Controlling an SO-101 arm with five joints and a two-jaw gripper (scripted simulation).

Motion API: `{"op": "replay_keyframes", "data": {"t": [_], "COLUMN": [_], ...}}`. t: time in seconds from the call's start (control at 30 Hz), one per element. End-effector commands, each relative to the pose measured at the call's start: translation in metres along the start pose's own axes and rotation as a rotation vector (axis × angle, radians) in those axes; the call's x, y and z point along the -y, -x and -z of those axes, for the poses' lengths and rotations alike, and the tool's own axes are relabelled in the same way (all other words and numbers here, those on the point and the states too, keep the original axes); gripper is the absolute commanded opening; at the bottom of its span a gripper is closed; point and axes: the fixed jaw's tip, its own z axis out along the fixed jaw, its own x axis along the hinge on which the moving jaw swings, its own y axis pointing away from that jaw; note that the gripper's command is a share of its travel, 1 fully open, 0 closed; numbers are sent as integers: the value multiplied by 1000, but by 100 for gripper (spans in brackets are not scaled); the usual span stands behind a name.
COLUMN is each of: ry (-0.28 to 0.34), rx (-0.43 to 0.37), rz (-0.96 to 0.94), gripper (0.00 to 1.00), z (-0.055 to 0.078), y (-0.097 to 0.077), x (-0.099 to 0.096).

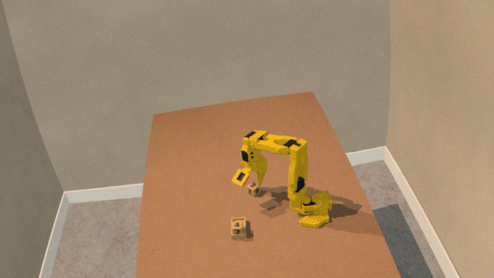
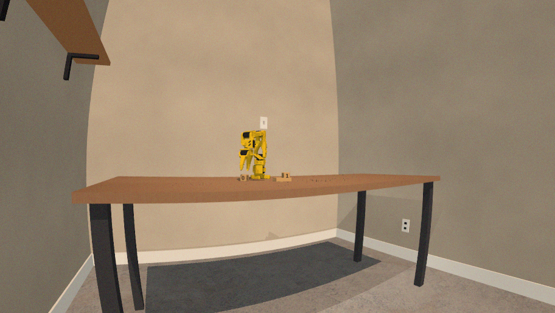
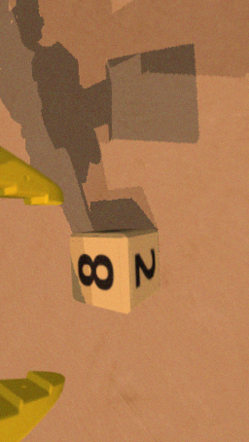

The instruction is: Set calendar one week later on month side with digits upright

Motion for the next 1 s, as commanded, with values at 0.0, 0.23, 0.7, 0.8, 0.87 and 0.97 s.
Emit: {"op": "replay_keyframes", "data": {"t": [0.0,0.23,0.7,0.8,0.87,0.97], "ry": [-28,-28,-28,-28,-28,-28], "rx": [3,3,3,3,3,3], "rz": [-1,-1,-1,-1,-1,-1], "gripper": [35,35,35,35,35,35], "z": [0,-9,-27,-29,-31,-31], "y": [2,2,2,2,2,2], "x": [4,4,4,3,3,3]}}
